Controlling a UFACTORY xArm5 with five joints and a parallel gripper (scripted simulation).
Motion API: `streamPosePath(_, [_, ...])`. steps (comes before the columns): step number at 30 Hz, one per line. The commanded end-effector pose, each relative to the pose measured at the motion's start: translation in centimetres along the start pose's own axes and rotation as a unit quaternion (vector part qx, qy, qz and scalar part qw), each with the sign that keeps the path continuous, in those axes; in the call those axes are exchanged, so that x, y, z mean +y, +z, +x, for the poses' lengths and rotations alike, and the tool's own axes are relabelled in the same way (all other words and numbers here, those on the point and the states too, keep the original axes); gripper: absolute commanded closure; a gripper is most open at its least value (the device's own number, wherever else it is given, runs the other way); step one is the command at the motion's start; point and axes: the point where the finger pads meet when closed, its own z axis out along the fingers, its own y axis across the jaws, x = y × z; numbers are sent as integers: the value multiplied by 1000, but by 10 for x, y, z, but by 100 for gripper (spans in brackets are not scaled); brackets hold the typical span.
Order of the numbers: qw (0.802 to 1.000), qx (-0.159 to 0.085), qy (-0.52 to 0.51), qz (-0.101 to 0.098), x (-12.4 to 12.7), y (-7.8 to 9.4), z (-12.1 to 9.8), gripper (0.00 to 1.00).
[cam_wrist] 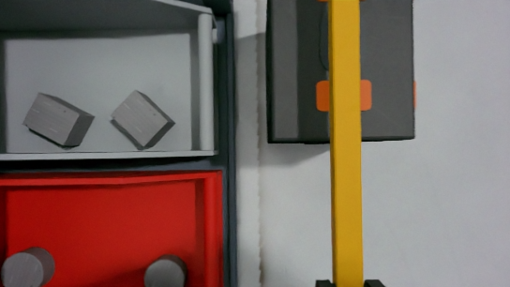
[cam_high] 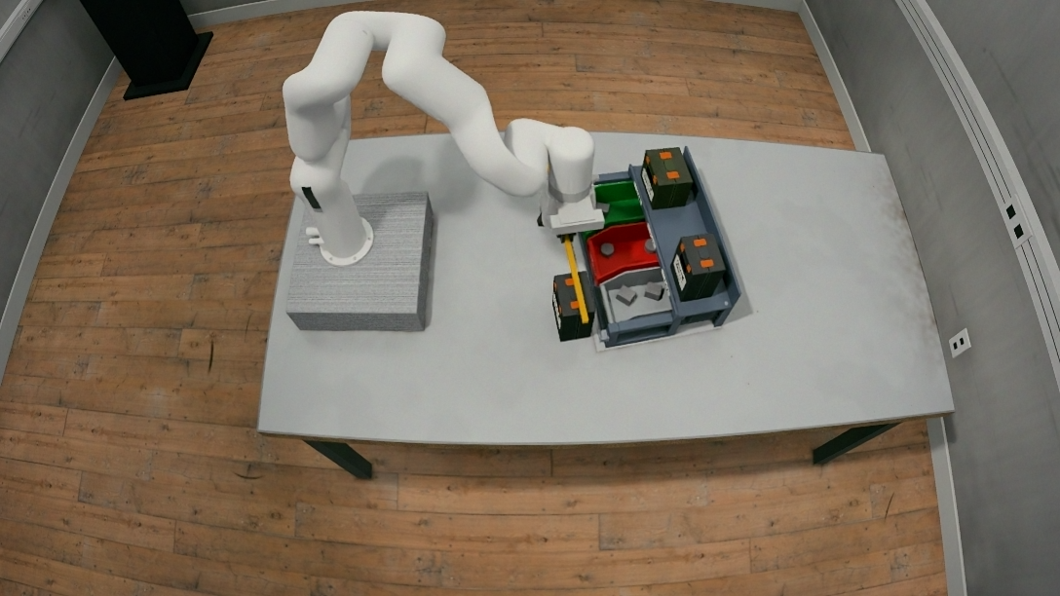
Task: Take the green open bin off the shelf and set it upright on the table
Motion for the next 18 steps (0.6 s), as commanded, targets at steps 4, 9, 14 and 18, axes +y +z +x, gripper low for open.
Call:
streamPosePath(4, [1000,-1,0,3,14,-2,0,100])
streamPosePath(9, [1000,-1,0,3,22,-2,0,100])
streamPosePath(14, [1000,0,0,3,34,-2,0,100])
streamPosePath(18, [1000,0,0,3,42,-2,0,100])
